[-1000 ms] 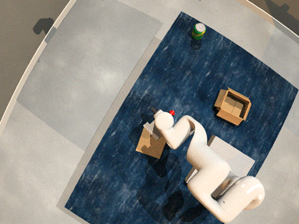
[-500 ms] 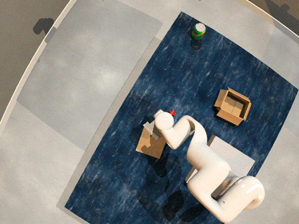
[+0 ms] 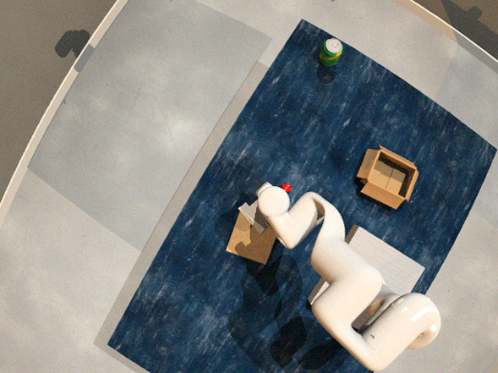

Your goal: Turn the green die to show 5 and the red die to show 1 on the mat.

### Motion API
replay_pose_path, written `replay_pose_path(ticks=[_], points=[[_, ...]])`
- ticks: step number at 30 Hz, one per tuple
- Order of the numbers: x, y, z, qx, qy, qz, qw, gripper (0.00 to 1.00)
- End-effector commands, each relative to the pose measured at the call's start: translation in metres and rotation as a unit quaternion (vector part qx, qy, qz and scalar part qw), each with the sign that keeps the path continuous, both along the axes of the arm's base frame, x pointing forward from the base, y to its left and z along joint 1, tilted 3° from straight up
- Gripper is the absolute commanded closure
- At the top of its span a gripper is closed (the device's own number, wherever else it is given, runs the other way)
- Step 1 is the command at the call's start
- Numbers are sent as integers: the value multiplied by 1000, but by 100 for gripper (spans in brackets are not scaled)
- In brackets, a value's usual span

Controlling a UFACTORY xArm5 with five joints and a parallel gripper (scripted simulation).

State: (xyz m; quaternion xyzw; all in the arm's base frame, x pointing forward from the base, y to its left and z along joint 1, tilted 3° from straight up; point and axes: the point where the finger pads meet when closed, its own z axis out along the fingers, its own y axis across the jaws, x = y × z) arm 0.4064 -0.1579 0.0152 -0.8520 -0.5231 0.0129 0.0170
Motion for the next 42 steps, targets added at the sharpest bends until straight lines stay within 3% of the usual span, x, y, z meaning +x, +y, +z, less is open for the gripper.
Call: replay_pose_path(ticks=[1, 19, 42], points=[[1, -1, 1, -1, -2, 0, 1000, 58], [1, 0, -3, -1, -2, 0, 1000, 58], [0, 1, -33, -1, -2, 0, 1000, 58]])
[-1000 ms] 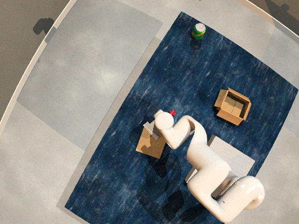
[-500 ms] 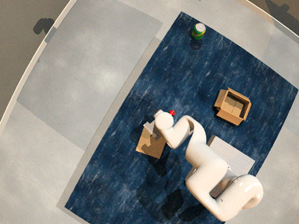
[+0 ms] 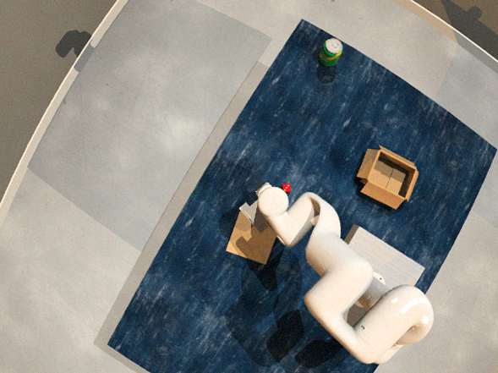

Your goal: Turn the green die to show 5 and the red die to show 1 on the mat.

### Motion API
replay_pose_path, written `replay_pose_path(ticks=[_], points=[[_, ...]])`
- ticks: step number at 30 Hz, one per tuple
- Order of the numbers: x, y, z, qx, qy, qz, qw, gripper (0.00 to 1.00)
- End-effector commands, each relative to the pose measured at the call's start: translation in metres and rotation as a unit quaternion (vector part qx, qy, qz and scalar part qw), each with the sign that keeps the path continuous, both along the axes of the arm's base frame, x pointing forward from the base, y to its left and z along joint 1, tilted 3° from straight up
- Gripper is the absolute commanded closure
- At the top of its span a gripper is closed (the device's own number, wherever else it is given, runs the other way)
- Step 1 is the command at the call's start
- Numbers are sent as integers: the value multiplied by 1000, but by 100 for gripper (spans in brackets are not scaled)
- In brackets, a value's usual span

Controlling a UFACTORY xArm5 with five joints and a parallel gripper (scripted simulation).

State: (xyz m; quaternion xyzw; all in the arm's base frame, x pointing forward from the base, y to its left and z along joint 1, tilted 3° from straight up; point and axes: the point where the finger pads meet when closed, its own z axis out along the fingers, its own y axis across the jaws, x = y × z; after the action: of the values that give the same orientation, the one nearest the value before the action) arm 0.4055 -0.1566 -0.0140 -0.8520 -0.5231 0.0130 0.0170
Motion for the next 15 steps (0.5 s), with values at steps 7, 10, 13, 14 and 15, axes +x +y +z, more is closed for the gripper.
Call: replay_pose_path(ticks=[7, 10, 13, 14, 15], points=[[1, 0, -11, -1, -2, 0, 1000, 58], [1, 0, -15, -1, -2, 0, 1000, 58], [1, 0, -17, -1, -2, 0, 1000, 58], [1, 0, -18, -1, -2, 0, 1000, 58], [1, 0, -19, -1, -2, 0, 1000, 58]])
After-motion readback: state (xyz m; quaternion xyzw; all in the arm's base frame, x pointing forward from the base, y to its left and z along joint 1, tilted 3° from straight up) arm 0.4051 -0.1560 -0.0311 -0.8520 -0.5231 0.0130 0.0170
